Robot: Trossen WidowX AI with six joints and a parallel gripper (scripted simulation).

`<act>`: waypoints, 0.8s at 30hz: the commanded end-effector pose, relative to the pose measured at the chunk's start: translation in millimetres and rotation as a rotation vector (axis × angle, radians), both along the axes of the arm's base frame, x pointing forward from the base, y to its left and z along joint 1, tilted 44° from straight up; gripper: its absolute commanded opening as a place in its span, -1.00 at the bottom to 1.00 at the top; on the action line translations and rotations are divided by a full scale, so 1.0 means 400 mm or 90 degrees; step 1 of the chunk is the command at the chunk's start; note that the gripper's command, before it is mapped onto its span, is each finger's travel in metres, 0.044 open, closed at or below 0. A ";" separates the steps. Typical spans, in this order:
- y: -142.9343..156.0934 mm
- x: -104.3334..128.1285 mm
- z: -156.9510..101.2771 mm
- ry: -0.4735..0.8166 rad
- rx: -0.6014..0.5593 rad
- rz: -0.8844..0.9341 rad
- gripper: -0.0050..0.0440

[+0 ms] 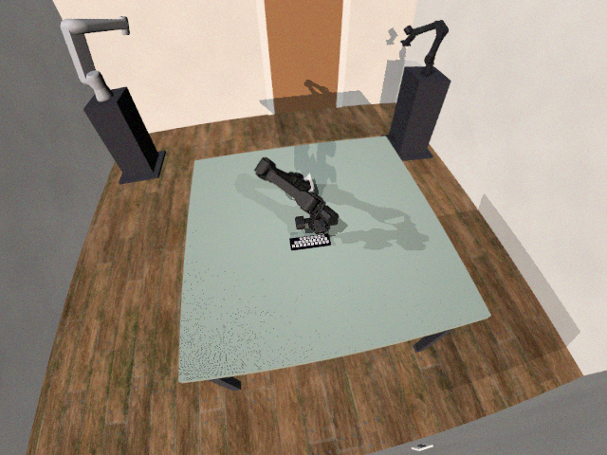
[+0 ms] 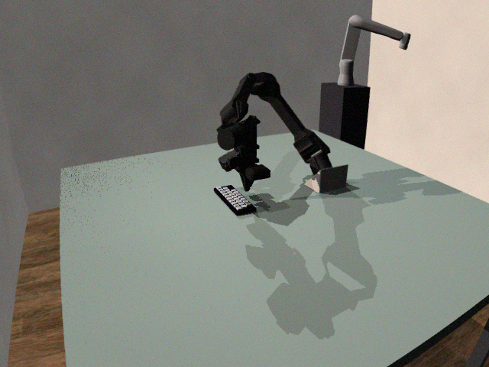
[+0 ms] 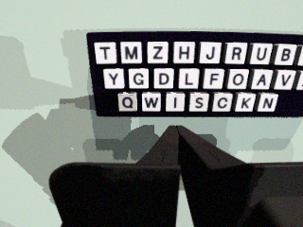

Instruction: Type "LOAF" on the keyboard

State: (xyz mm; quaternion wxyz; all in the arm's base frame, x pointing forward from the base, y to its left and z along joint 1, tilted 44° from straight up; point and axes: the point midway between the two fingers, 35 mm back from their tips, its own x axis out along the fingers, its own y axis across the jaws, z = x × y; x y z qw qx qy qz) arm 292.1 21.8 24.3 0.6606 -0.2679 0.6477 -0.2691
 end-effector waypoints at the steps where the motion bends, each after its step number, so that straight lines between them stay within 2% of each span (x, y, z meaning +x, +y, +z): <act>1: 0.005 0.001 -0.003 -0.002 0.002 -0.001 -0.80; 3: 0.004 0.005 -0.001 -0.002 0.002 -0.001 -0.80; 8: -0.010 0.072 0.031 -0.002 0.002 -0.001 -0.80; 24: -0.045 0.073 -0.005 -0.002 0.003 -0.001 -0.80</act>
